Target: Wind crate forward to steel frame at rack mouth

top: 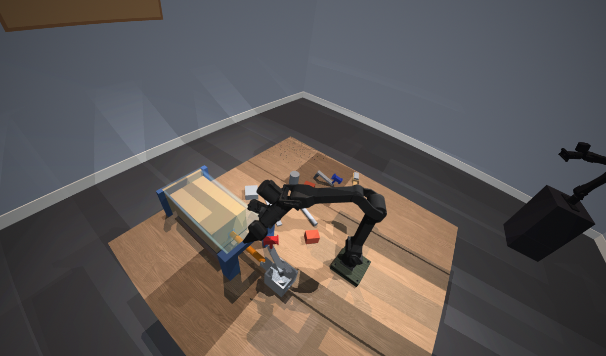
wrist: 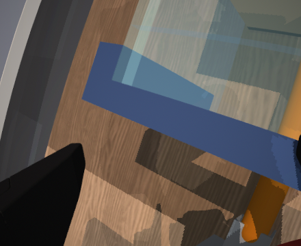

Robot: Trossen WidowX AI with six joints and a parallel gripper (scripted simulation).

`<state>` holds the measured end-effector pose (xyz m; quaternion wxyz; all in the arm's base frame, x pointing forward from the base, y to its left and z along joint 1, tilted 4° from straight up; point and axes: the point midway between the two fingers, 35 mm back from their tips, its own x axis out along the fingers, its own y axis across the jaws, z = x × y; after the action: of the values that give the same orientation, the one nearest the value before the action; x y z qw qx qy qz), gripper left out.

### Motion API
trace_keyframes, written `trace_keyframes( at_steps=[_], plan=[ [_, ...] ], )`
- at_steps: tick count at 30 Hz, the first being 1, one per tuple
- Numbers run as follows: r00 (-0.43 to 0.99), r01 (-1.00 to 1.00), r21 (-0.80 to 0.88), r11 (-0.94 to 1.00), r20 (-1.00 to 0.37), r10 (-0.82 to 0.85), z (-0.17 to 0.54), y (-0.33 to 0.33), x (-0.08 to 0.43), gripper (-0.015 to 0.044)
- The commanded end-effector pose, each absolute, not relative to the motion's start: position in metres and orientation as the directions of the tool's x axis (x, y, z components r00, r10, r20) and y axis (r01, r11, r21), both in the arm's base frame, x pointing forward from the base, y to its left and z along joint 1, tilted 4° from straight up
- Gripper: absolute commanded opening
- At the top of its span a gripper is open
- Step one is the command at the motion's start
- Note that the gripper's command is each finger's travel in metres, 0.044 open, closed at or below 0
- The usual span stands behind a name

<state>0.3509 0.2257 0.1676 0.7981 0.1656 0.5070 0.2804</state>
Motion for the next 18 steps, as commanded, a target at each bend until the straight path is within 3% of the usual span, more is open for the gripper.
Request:
trace_keyframes(
  at_steps=[1, 6, 18],
  plan=[
    [0.054, 0.433, 0.139, 0.890, -0.990, 0.129, 0.154, 0.228, 0.277, 0.0440],
    [-0.038, 0.500, -0.013, 0.866, -0.999, 0.007, 0.155, 0.215, 0.255, 0.0440],
    [-0.042, 0.503, -0.021, 0.864, -0.999, 0.000, 0.155, 0.214, 0.254, 0.0440]
  ],
)
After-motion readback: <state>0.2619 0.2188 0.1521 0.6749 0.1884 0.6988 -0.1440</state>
